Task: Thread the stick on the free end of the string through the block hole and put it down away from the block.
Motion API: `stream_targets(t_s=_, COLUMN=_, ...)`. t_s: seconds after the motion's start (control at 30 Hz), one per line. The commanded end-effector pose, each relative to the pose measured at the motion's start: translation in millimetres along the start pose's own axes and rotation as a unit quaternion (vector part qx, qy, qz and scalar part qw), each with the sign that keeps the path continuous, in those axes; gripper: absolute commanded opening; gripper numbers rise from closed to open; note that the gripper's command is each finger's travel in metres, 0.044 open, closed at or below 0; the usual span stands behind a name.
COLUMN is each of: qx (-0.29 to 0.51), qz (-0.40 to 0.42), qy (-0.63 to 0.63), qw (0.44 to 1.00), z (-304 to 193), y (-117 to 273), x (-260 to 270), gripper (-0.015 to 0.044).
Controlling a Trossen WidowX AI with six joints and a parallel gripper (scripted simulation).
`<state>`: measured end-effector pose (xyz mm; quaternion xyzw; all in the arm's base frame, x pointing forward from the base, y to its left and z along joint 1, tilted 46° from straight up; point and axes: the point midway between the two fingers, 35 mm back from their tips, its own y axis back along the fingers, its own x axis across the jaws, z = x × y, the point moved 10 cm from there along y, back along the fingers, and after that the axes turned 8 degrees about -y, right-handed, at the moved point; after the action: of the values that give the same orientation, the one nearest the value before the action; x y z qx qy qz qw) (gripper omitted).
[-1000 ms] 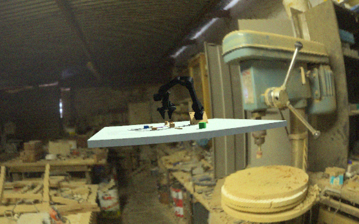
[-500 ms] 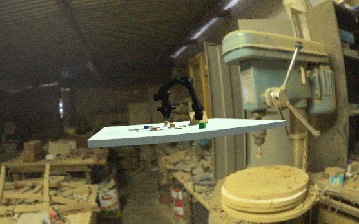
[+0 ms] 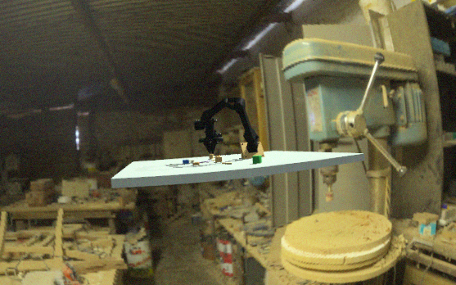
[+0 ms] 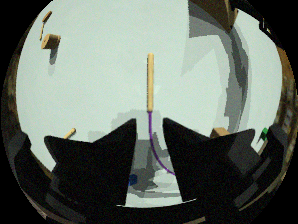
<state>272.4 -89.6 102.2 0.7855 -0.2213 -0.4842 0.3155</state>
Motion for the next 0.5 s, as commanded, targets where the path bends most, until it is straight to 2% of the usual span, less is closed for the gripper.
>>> stream_targets(t_s=0.0, qx=-0.001, qz=-0.005, qy=-0.006, qw=1.000, z=2, y=-9, x=0, gripper=0.0124)
stream_targets(t_s=0.47, qx=0.000, qz=-0.005, qy=-0.006, qw=1.000, z=2, y=-32, x=0, gripper=0.0124)
